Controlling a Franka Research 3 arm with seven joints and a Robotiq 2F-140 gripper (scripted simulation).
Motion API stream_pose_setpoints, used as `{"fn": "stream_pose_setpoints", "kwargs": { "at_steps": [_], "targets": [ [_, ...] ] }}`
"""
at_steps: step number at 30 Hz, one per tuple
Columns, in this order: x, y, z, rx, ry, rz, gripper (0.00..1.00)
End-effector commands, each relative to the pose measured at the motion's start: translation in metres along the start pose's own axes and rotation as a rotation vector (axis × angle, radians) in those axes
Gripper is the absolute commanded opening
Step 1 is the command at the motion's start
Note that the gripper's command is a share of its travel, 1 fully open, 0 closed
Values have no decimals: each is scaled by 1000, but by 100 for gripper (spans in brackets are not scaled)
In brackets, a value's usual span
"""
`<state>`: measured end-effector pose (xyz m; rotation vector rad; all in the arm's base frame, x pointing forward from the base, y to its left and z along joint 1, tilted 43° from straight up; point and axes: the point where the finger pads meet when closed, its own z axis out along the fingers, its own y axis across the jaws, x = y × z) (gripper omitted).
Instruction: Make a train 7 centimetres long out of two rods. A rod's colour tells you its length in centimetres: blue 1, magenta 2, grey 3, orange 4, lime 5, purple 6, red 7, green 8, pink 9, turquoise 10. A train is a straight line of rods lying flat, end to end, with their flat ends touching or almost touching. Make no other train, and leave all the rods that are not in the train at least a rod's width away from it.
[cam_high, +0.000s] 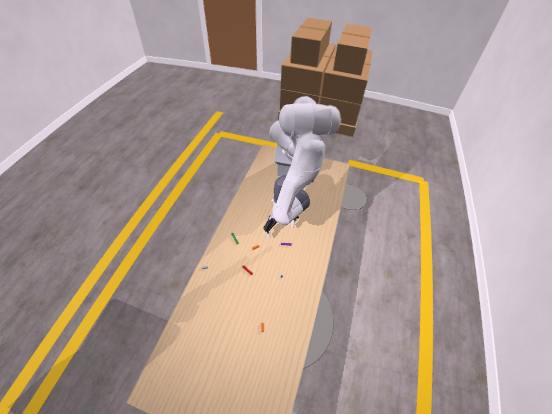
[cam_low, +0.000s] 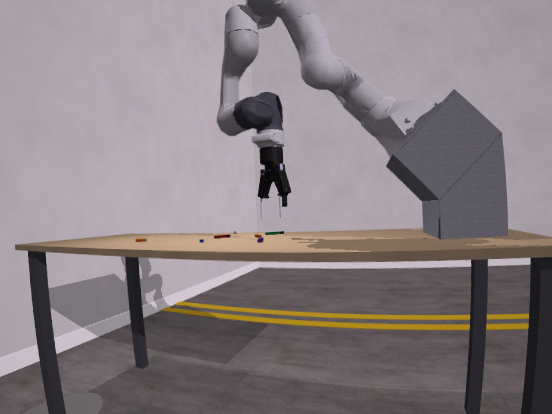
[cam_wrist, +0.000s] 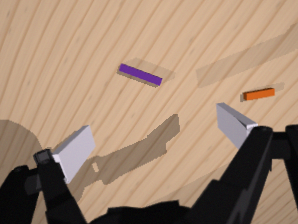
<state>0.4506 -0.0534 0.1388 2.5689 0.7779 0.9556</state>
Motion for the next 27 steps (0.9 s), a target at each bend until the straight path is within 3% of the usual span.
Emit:
{"fn": "stream_pose_setpoints", "kwargs": {
  "at_steps": [1,27],
  "targets": [
    [0,0,0,0,1,-4,100],
    [0,0,0,0,1,-4,100]
  ]
}}
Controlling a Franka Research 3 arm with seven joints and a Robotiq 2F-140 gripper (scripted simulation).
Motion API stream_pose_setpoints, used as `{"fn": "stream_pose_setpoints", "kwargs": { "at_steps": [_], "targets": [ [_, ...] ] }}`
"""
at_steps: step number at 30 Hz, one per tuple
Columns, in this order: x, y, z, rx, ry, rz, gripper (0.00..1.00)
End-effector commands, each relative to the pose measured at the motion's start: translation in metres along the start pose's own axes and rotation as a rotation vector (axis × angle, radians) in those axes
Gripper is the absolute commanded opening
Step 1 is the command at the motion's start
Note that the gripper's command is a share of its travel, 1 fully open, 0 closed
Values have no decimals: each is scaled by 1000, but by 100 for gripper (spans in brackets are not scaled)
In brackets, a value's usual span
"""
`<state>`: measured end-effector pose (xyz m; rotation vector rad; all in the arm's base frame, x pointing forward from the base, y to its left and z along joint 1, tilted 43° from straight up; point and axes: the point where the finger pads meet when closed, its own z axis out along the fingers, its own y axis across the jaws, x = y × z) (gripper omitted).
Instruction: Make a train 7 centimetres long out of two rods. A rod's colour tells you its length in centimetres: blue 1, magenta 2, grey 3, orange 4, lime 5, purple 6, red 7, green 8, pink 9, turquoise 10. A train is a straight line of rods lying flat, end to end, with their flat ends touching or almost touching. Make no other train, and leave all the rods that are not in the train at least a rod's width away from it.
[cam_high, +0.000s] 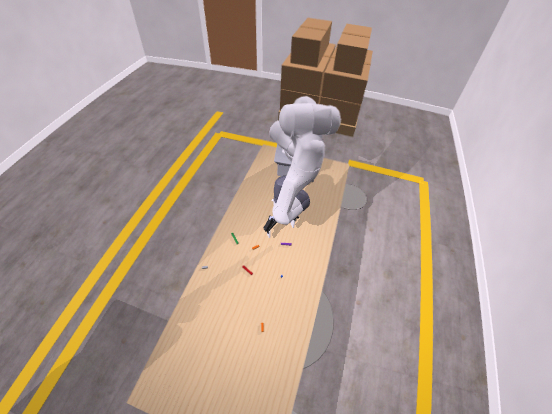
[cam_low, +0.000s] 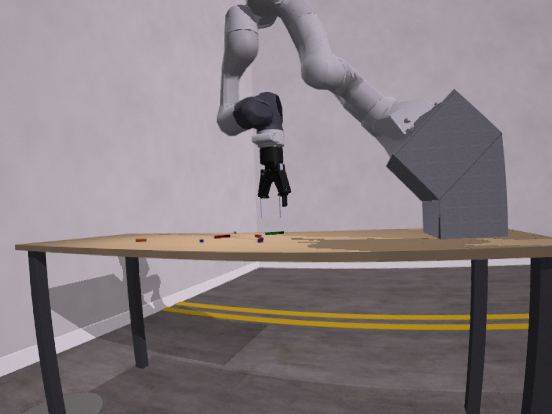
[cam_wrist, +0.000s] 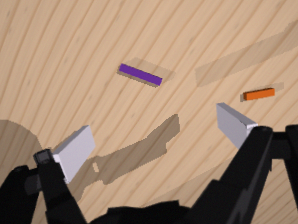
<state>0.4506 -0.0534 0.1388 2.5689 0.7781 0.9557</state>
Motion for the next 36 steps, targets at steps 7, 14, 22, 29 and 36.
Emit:
{"fn": "stream_pose_setpoints", "kwargs": {
  "at_steps": [7,14,22,29,36],
  "targets": [
    [0,0,0,-1,1,-4,100],
    [0,0,0,-1,1,-4,100],
    [0,0,0,-1,1,-4,100],
    [0,0,0,-1,1,-4,100],
    [1,4,-1,3,0,-93,100]
  ]
}}
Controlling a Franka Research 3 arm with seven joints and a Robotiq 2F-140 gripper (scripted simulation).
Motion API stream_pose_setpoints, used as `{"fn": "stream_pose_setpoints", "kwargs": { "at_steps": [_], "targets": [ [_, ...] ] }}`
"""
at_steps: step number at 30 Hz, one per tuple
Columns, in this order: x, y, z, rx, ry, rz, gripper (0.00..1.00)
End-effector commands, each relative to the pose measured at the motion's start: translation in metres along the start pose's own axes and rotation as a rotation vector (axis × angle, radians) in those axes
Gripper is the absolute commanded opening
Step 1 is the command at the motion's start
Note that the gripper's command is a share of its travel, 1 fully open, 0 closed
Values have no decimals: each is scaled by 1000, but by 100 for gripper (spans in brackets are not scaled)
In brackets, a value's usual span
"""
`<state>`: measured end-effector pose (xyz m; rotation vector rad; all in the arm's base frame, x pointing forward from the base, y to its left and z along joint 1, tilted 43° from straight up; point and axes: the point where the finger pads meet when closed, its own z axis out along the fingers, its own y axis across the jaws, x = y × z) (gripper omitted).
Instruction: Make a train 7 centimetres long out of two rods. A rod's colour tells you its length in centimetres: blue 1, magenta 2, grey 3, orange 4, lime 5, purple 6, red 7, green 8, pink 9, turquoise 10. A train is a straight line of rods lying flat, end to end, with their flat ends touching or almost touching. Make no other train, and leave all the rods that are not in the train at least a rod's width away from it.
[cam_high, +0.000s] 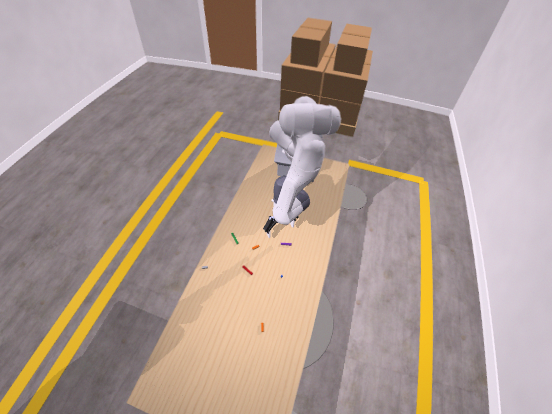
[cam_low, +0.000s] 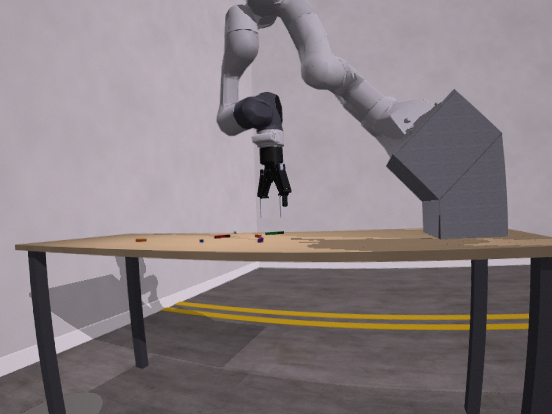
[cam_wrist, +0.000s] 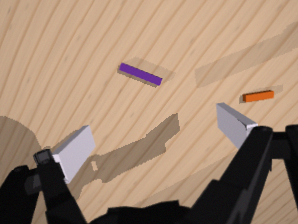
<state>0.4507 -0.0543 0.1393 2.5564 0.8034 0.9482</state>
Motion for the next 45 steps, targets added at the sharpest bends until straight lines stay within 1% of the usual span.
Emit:
{"fn": "stream_pose_setpoints", "kwargs": {
  "at_steps": [1,9,11,12,26,28,29,38,43,45],
  "targets": [
    [1,6,-2,6,0,-146,100],
    [3,16,-4,14,-2,-390,100],
    [3,16,-4,14,-2,-390,100],
    [3,19,-4,17,-3,-458,100],
    [7,35,-7,27,-3,-829,100],
    [7,35,-7,27,-3,-829,100],
    [7,37,-7,28,-3,-892,100],
    [10,47,-8,32,-2,-1103,100],
    [11,51,-8,33,-2,-1211,100],
    [11,51,-8,33,-2,-1211,100]
  ]
}}
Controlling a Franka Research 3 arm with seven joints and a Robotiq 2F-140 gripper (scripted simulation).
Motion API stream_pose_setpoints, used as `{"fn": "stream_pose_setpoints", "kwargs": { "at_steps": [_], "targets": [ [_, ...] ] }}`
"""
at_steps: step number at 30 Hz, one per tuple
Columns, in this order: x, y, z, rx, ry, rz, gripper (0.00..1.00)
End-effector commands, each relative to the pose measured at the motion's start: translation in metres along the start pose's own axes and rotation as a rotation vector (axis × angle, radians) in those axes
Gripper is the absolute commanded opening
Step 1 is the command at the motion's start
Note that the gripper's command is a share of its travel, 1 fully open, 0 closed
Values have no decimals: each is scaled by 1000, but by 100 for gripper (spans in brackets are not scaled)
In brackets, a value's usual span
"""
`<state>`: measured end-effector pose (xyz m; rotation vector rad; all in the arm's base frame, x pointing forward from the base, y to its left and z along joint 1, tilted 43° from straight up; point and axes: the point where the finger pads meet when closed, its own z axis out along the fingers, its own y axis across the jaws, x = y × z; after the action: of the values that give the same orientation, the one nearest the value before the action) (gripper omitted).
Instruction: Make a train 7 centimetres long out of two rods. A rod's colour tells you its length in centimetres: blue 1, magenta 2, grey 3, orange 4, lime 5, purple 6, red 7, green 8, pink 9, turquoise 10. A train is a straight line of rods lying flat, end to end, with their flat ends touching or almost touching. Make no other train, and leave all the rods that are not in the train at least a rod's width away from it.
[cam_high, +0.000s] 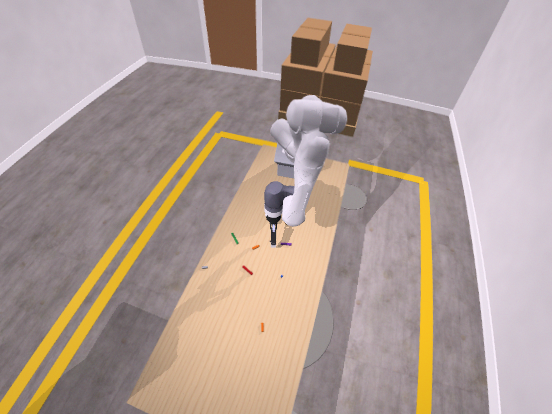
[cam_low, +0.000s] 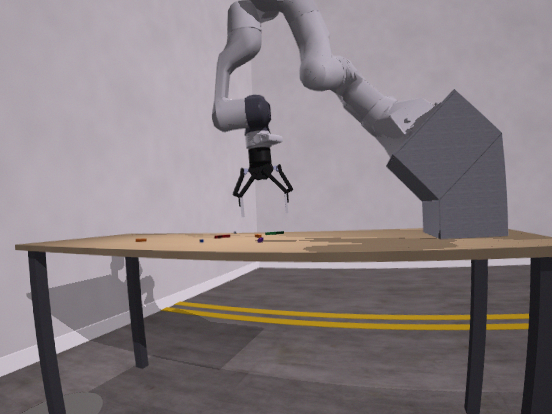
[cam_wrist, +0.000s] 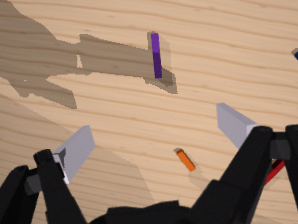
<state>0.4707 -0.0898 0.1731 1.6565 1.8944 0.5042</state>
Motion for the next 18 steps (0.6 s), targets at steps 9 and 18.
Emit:
{"fn": "stream_pose_setpoints", "kwargs": {
  "at_steps": [9,18],
  "targets": [
    [-5,9,0,-17,5,-323,100],
    [-10,14,0,-17,2,-486,100]
  ]
}}
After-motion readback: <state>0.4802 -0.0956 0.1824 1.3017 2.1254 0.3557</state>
